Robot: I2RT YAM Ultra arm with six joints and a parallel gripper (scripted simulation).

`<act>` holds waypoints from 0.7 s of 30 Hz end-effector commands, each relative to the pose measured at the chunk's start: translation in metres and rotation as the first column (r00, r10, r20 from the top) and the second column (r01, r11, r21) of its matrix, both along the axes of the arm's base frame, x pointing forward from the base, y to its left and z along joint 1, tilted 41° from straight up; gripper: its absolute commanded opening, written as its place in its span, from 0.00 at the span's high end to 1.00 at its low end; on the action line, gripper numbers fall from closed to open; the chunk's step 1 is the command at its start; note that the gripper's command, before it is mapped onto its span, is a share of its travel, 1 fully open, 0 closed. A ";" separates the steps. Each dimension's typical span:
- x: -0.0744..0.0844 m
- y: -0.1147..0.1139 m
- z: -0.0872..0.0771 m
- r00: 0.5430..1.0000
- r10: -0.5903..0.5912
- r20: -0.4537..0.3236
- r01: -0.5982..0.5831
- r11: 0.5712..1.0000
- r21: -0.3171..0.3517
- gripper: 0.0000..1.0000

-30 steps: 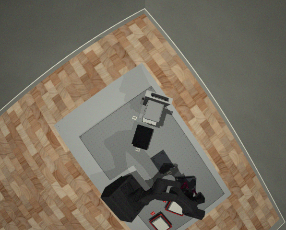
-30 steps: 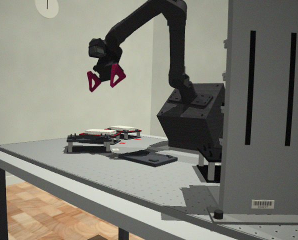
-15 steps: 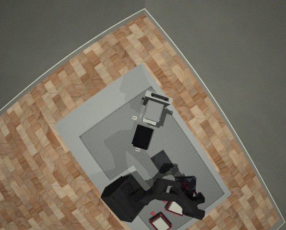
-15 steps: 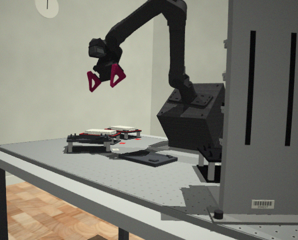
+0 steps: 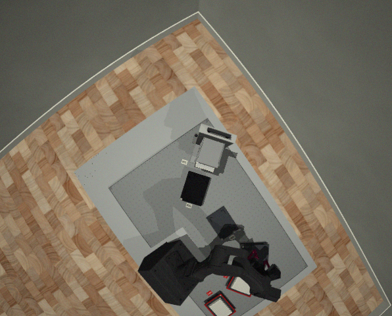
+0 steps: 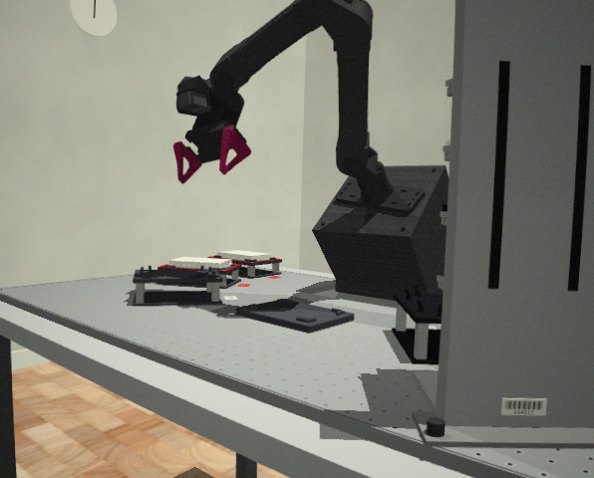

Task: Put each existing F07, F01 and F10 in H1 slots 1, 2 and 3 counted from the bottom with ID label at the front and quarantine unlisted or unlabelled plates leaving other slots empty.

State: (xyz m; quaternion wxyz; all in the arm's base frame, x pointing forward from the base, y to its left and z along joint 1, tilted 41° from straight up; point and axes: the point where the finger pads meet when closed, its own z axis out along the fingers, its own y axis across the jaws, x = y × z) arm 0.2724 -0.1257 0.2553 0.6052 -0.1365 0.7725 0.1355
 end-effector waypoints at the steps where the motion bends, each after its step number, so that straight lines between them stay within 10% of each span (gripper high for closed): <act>1: -0.003 0.004 0.005 0.977 0.165 0.133 -0.137 0.971 -0.197 0.00; 21: -0.004 0.035 0.009 0.976 0.169 0.134 -0.142 0.971 -0.193 0.00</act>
